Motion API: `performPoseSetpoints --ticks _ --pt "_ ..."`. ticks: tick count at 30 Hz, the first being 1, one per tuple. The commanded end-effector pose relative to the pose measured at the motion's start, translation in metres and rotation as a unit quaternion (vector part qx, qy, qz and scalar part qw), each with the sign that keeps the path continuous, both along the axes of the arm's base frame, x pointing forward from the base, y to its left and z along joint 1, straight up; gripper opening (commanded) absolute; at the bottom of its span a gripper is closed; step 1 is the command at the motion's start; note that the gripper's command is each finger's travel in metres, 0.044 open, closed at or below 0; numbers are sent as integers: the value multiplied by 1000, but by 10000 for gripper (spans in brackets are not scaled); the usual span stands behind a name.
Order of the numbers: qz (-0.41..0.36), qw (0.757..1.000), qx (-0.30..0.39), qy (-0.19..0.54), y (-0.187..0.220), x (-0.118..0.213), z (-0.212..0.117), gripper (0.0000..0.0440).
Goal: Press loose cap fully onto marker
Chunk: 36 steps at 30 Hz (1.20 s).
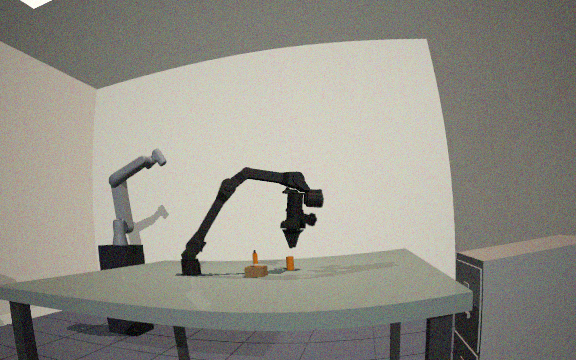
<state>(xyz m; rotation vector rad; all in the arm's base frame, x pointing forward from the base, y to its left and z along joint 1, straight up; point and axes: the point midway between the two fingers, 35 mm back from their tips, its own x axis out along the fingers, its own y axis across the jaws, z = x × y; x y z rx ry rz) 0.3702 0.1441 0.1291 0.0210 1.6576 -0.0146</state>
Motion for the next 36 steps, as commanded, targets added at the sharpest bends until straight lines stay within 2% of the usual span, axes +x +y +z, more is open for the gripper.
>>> performPoseSetpoints --ticks 1,25,28,34,36 --pt "6 1000 -7 15 -4 -3 -11 294" --pt "61 996 -17 55 -11 -16 -62 239" --pt "68 996 -20 55 -12 -18 -64 209" --pt "78 996 -24 45 -15 -22 -53 54" --pt "80 996 -26 40 -18 -22 -45 44"
